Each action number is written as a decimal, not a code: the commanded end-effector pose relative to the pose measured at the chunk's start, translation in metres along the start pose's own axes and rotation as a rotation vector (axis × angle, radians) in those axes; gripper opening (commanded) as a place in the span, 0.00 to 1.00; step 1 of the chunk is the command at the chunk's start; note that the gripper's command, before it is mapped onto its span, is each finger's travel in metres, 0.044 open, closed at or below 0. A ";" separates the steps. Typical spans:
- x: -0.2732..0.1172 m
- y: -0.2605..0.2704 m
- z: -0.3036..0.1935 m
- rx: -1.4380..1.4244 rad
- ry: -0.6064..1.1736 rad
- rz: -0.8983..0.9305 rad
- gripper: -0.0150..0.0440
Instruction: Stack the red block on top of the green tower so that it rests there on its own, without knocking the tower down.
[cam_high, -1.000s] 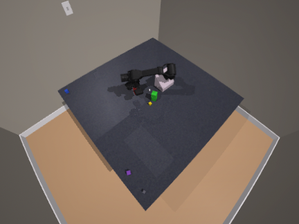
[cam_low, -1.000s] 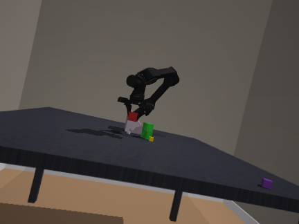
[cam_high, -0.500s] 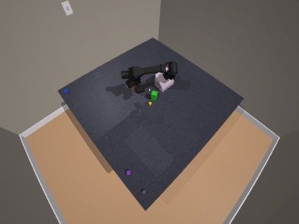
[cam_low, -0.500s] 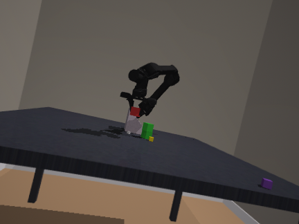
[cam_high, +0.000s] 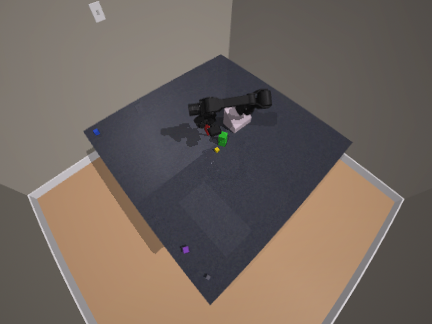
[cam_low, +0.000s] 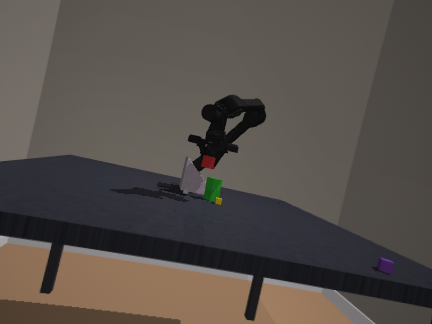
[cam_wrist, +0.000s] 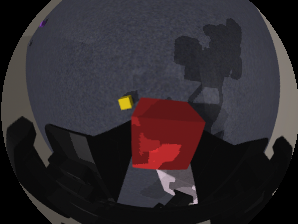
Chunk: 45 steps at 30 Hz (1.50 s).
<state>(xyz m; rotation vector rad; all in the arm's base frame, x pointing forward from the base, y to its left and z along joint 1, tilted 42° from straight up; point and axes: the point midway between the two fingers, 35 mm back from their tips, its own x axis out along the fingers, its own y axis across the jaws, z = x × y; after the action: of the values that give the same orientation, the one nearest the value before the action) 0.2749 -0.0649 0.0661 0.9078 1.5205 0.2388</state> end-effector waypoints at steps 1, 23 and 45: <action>-0.001 0.007 -0.014 0.003 -0.002 0.004 0.25; 0.015 0.024 -0.074 0.005 0.001 0.006 0.25; 0.038 0.024 -0.075 0.005 0.001 0.007 0.25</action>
<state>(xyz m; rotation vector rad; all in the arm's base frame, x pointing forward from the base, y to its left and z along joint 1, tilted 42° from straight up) 0.2193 0.0026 0.0670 0.9133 1.5240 0.2405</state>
